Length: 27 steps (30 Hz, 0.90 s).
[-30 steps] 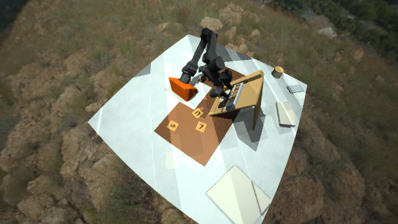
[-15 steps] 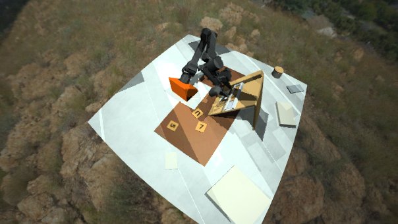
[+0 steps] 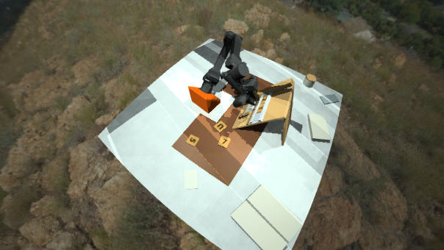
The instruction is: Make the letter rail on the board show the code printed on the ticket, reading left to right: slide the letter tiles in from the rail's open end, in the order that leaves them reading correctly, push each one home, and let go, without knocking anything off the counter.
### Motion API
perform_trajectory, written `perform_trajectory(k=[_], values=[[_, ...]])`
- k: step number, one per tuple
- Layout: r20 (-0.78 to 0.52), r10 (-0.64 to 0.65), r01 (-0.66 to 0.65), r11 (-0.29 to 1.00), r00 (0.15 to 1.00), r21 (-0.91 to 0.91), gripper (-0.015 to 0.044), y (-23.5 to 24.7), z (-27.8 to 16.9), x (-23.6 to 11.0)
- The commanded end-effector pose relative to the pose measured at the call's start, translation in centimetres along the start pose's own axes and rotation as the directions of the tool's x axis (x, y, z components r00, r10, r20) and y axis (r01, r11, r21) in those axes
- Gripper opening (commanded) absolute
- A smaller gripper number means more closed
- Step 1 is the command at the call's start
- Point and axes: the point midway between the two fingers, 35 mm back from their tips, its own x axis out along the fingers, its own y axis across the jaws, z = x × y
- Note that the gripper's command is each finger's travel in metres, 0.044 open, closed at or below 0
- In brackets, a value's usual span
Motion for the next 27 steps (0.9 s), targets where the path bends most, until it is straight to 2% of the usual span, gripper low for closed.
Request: perform_trajectory(k=[1, 3, 14, 21, 27], values=[[0.0, 0.0, 0.0, 1.0, 1.0, 0.001, 0.0032, 0.0, 0.0, 0.0], [0.0, 0.0, 0.0, 1.0, 1.0, 0.001, 0.0, 0.0, 0.0, 0.0], [-0.016, -0.009, 0.009, 1.0, 1.0, 0.003, 0.0, -0.3, 0.2, 0.2], [-0.216, -0.077, 0.081, 0.997, 0.973, 0.009, 0.0, -2.8, 2.1, 1.4], [-0.426, -0.079, 0.088, 0.996, 0.901, 0.002, 0.0, -3.8, 2.5, 2.0]])
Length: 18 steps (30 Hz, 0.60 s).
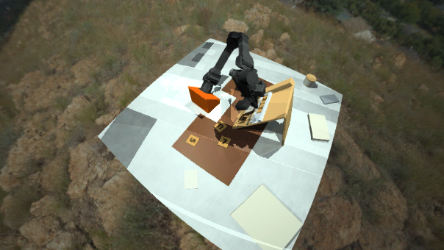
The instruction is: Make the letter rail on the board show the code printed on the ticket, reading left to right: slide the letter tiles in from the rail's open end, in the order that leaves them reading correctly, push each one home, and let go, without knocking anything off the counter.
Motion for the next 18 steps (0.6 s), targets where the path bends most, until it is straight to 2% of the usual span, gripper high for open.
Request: perform_trajectory(k=[1, 7, 18], values=[[-0.259, -0.004, -0.002, 1.0, 0.966, -0.022, 0.0, -0.8, 0.62, 0.85], [-0.454, 0.048, -0.078, 0.996, 0.89, -0.049, 0.0, -0.19, 0.52, 0.75], [-0.46, 0.05, -0.082, 0.995, 0.887, -0.05, 0.0, -0.16, 0.52, 0.74]])
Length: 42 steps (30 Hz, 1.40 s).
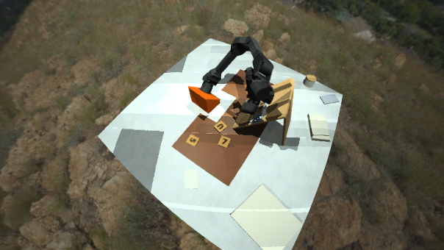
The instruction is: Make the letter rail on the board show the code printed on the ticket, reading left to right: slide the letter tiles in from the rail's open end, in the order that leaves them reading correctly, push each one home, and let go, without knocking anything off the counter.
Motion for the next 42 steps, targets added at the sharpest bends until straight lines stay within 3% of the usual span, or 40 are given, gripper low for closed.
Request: perform_trajectory(k=[1, 42], values=[[-0.058, 0.018, -0.019, 1.0, 0.998, -0.019, 0.0, 0.3, 0.0, 0.2], [-0.057, 0.019, -0.02, 1.0, 0.998, -0.02, 0.0, 0.3, 1.1, 1.6]])
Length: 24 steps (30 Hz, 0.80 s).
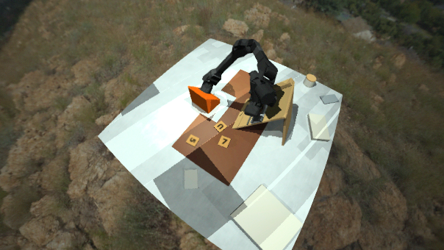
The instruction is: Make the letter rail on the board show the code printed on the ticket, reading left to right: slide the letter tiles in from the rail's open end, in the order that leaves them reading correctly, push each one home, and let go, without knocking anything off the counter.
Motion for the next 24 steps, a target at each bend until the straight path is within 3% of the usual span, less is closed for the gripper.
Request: perform_trajectory(k=[1, 24], values=[[0.0, 0.002, -0.002, 1.0, 1.0, -0.001, 0.0, 0.1, 0.3, 0.32], [0.001, 0.002, -0.002, 1.0, 1.0, -0.001, 0.0, 0.13, 1.05, 1.19]])
